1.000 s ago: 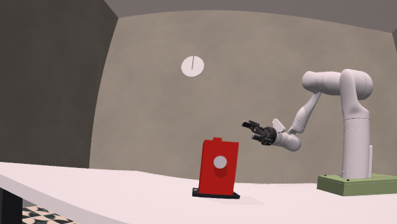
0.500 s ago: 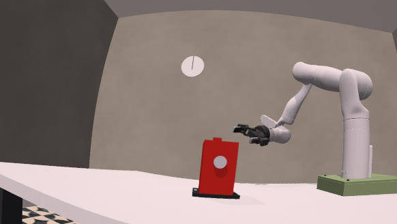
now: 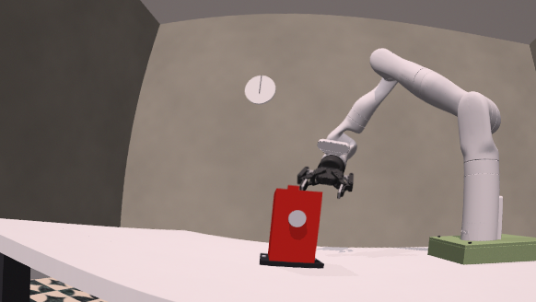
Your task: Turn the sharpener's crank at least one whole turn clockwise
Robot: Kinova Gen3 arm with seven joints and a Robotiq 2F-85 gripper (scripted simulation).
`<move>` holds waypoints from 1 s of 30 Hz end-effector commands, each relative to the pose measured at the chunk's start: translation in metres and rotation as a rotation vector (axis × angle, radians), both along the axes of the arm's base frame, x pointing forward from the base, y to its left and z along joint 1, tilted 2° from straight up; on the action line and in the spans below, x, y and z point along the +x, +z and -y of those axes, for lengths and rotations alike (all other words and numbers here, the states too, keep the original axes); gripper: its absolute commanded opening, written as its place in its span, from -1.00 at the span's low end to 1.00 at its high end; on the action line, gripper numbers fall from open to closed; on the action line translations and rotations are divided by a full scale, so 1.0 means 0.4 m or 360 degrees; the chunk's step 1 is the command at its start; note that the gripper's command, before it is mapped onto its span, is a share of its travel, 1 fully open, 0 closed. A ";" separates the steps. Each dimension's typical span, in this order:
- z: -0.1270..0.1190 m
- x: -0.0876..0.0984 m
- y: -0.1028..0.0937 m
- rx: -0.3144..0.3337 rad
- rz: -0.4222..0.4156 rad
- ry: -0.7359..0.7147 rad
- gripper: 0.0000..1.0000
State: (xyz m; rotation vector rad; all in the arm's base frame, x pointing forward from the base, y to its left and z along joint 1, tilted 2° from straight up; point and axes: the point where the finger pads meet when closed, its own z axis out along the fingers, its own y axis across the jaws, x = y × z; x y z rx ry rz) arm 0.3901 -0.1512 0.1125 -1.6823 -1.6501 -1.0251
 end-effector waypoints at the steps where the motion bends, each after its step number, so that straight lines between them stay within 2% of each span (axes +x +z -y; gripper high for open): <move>1: -0.065 0.027 0.028 -0.0109 -0.0030 0.0128 1.00; 2: -0.081 0.026 0.025 -0.0179 -0.0076 0.0164 1.00; 3: -0.081 0.026 0.025 -0.0179 -0.0076 0.0164 1.00; 4: -0.096 0.025 0.024 -0.0252 -0.0117 0.0198 1.00; 5: -0.096 0.025 0.024 -0.0252 -0.0117 0.0198 1.00; 6: -0.109 0.024 0.023 -0.0326 -0.0154 0.0229 1.00; 7: -0.109 0.024 0.023 -0.0326 -0.0154 0.0229 1.00; 8: -0.122 0.024 0.023 -0.0401 -0.0185 0.0258 1.00; 17: -0.122 0.024 0.023 -0.0401 -0.0185 0.0258 1.00; 18: -0.133 0.025 0.024 -0.0477 -0.0212 0.0283 1.00; 26: -0.133 0.025 0.024 -0.0477 -0.0212 0.0283 1.00; 27: -0.143 0.026 0.027 -0.0552 -0.0233 0.0306 1.00; 30: -0.143 0.026 0.027 -0.0552 -0.0233 0.0306 1.00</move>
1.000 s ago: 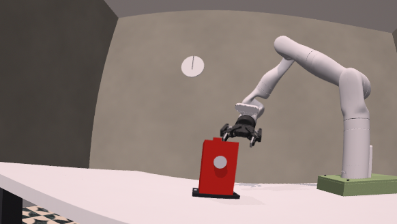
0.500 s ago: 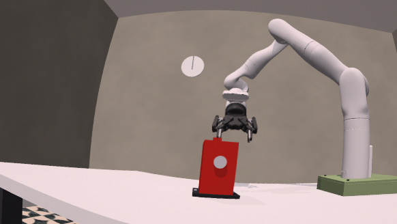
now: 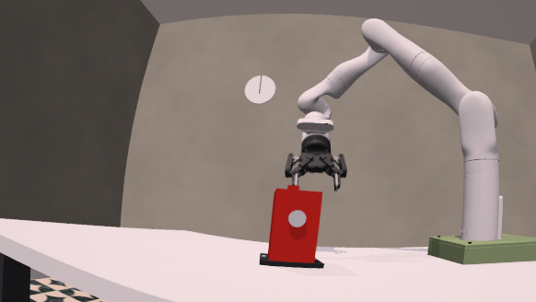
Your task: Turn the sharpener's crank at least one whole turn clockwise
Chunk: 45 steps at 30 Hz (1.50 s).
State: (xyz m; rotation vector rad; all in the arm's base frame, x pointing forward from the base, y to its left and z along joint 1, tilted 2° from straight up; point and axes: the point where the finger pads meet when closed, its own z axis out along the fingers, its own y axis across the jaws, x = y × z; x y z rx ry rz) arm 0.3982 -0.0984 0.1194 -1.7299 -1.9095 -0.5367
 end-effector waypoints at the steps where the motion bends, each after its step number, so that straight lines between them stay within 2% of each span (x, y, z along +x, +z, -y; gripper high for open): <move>1: -0.011 0.006 0.009 -0.0010 0.0011 0.0020 1.00; 5: -0.011 0.006 0.009 -0.0010 0.0011 0.0020 1.00; 6: -0.021 0.008 0.013 -0.0084 -0.0003 0.0043 1.00; 13: -0.021 0.008 0.013 -0.0084 -0.0003 0.0043 1.00; 14: -0.030 0.011 0.017 -0.0157 -0.0011 0.0064 1.00; 22: -0.030 0.011 0.017 -0.0157 -0.0011 0.0064 1.00; 23: -0.038 0.014 0.023 -0.0227 -0.0015 0.0083 1.00; 30: -0.038 0.014 0.023 -0.0227 -0.0015 0.0083 1.00; 31: -0.046 0.018 0.029 -0.0295 -0.0014 0.0100 1.00; 38: -0.046 0.018 0.029 -0.0295 -0.0014 0.0100 1.00; 39: -0.053 0.023 0.036 -0.0359 -0.0009 0.0116 1.00; 45: -0.053 0.023 0.036 -0.0359 -0.0009 0.0116 1.00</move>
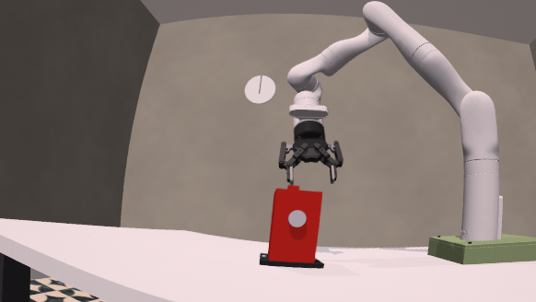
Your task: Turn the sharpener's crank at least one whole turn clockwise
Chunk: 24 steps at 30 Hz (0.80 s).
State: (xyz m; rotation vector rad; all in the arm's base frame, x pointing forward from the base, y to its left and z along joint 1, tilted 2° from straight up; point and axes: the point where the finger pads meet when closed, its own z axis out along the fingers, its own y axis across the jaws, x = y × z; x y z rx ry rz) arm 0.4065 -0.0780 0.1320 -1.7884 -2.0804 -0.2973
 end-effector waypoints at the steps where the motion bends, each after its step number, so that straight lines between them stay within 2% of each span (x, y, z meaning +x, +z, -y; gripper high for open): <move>1: -0.002 0.002 0.004 -0.0004 0.0006 0.0005 1.00; 2: -0.010 0.008 0.012 -0.0065 0.0015 0.0020 1.00; 9: -0.010 0.008 0.012 -0.0065 0.0015 0.0020 1.00; 10: -0.017 0.013 0.020 -0.0123 0.0027 0.0033 1.00; 17: -0.017 0.013 0.020 -0.0123 0.0027 0.0033 1.00; 18: -0.024 0.019 0.029 -0.0176 0.0042 0.0045 1.00; 24: -0.024 0.019 0.029 -0.0176 0.0042 0.0045 1.00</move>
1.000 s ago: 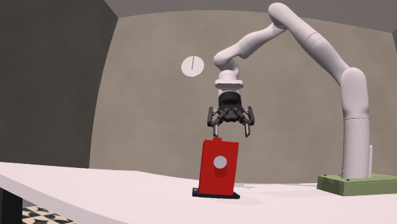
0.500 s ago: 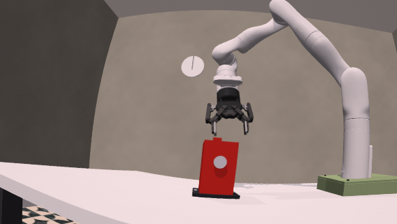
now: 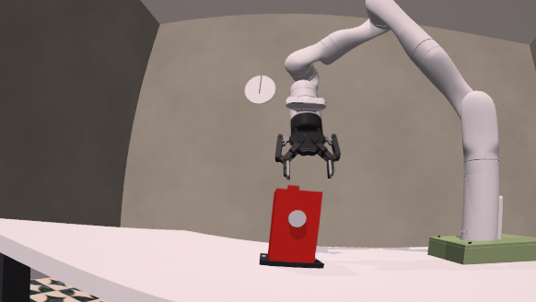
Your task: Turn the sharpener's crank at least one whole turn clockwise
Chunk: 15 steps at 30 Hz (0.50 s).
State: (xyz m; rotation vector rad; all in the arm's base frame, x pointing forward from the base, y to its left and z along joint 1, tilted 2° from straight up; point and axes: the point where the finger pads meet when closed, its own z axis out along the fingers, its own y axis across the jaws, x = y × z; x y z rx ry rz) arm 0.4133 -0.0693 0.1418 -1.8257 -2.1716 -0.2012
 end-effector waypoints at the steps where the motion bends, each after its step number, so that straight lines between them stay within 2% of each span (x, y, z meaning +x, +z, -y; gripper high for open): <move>1: -0.002 0.002 0.004 -0.0003 0.0006 0.0004 1.00; 2: -0.009 0.008 0.013 -0.0053 0.0023 0.0016 1.00; 8: -0.009 0.008 0.013 -0.0053 0.0023 0.0016 1.00; 9: -0.016 0.014 0.022 -0.0099 0.0041 0.0026 1.00; 15: -0.016 0.014 0.022 -0.0099 0.0041 0.0026 1.00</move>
